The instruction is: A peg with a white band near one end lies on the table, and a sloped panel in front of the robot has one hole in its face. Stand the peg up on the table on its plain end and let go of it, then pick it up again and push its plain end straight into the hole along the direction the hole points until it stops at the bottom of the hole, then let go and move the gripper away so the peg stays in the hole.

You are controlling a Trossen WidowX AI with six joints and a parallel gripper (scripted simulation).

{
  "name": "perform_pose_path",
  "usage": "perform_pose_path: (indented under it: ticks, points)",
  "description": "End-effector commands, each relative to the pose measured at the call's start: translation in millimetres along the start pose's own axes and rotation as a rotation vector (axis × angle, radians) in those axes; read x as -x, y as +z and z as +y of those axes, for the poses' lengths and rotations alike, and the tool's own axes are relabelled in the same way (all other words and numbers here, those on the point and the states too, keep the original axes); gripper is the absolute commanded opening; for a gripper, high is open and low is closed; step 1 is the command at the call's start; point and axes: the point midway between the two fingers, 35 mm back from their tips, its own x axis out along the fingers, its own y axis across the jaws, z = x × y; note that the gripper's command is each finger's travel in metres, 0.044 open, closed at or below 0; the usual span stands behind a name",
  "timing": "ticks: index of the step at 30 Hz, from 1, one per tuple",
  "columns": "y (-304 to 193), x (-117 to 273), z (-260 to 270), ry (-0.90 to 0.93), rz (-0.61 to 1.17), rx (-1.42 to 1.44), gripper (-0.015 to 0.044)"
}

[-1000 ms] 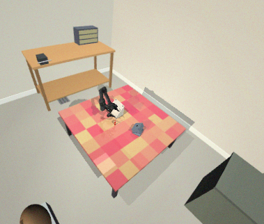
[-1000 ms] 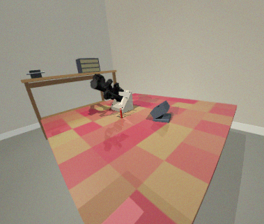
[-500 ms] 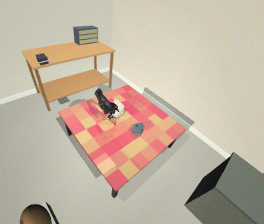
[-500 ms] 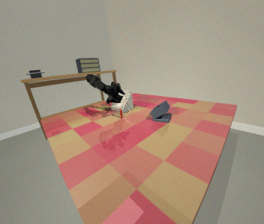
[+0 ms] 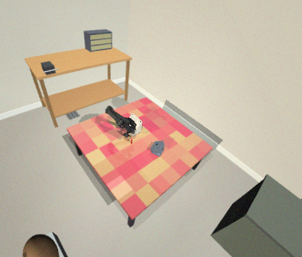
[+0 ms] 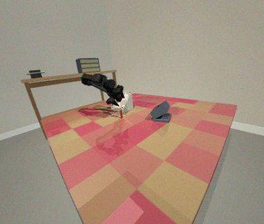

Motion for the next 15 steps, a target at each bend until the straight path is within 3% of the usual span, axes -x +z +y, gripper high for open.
perform_pose_path:
  ticks: [1,15]
  points:
    - [1.4,-0.1,-5.0,-0.068,0.092,0.004,0.0440]
    - [24.4,6.7,-20.4,-0.415,0.301,0.100,0.0440]
